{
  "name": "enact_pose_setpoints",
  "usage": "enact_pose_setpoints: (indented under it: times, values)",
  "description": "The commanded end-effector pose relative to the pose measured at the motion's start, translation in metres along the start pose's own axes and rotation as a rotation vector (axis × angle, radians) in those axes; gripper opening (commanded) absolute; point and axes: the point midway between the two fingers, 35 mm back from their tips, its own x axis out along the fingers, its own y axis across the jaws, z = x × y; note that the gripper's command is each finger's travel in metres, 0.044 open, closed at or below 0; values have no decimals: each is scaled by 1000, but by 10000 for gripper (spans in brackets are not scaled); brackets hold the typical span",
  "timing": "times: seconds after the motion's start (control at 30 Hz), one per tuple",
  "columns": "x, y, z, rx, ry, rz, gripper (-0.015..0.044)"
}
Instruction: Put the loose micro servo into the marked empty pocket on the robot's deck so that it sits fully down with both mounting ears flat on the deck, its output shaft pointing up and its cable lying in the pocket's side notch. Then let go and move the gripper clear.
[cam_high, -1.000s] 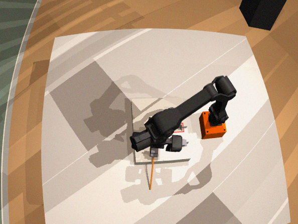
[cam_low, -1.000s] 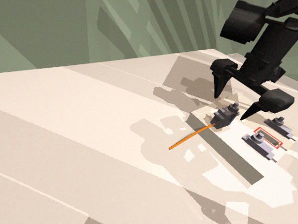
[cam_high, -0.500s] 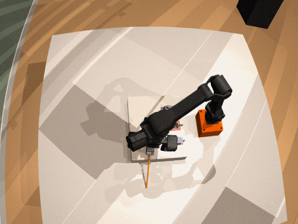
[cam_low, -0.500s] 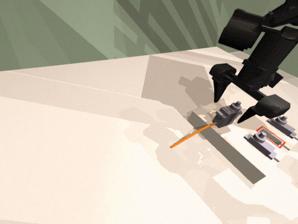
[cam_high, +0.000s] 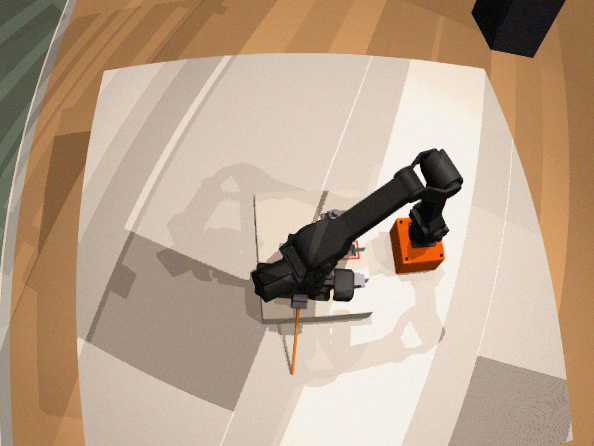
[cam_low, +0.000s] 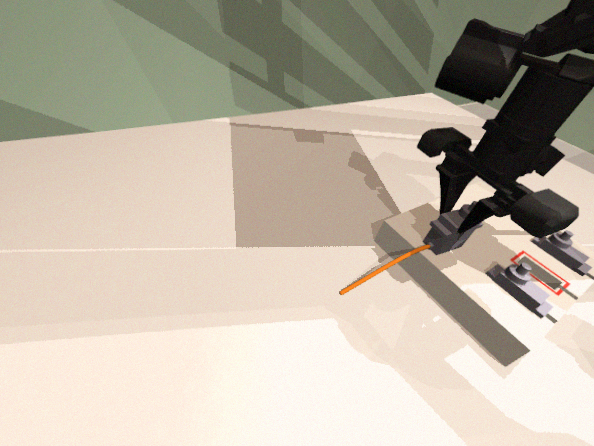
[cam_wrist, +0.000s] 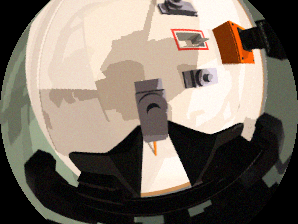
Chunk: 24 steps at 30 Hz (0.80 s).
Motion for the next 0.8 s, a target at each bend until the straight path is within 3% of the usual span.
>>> enact_pose_setpoints:
  times: [0.0,0.1,0.27,0.77]
  values:
    - [-1,0,0,3,2,0,59]
    - [-9,0,-1,3,2,0,0]
    - [-28,-6,3,3,2,-1,0]
    - [-29,-14,7,3,1,-1,0]
